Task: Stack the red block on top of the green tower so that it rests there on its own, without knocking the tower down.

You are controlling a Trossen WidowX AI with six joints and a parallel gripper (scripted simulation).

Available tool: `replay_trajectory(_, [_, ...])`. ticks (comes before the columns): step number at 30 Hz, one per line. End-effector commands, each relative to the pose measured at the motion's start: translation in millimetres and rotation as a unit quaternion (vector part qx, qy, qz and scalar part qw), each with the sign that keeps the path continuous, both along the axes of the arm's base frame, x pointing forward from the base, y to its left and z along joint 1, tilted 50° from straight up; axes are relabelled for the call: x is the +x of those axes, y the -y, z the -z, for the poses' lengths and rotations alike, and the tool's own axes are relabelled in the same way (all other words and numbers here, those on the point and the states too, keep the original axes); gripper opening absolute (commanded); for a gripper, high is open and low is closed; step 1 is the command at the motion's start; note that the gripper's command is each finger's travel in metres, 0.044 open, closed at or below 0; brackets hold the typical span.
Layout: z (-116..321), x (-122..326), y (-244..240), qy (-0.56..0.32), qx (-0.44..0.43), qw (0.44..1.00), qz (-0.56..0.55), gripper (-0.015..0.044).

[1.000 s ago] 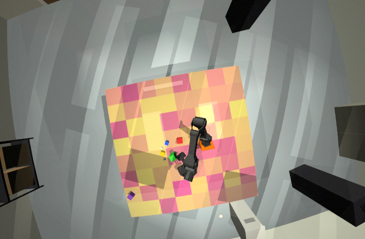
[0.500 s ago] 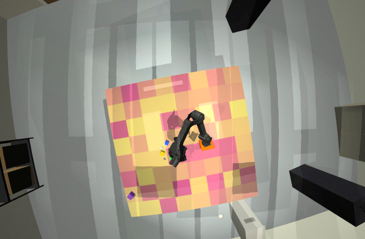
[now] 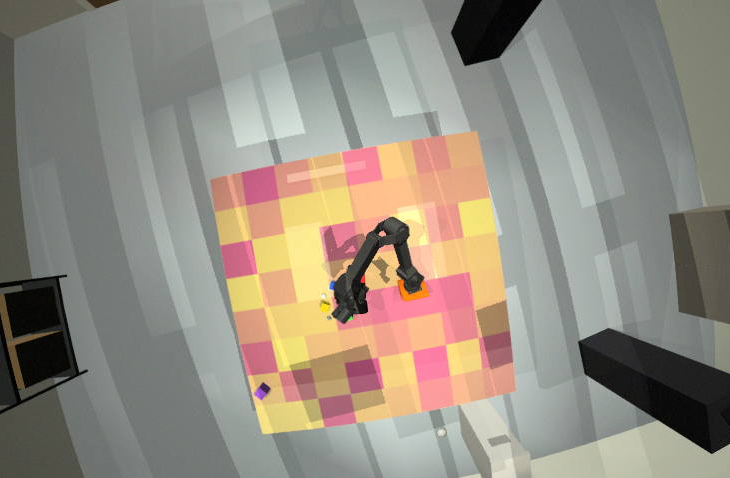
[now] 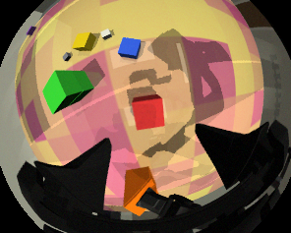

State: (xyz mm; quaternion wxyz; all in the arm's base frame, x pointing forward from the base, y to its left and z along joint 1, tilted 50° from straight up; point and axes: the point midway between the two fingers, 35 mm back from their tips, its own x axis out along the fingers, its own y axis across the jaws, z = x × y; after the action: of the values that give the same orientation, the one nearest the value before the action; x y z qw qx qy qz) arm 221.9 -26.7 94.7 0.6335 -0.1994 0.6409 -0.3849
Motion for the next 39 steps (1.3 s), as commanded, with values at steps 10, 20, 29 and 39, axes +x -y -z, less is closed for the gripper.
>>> replay_trajectory(10, [35.0, -9.9, 40.9, -0.002, -0.004, 1.000, 0.002, 0.0440])
replay_trajectory(20, [42.3, -10.2, 48.3, -0.002, -0.002, 1.000, 0.002, 0.0440])
replay_trajectory(29, [52.2, -11.4, 59.0, -0.001, -0.002, 1.000, 0.001, 0.0440])
replay_trajectory(39, [62.3, -13.7, 71.1, -0.001, -0.003, 1.000, 0.001, 0.0440])
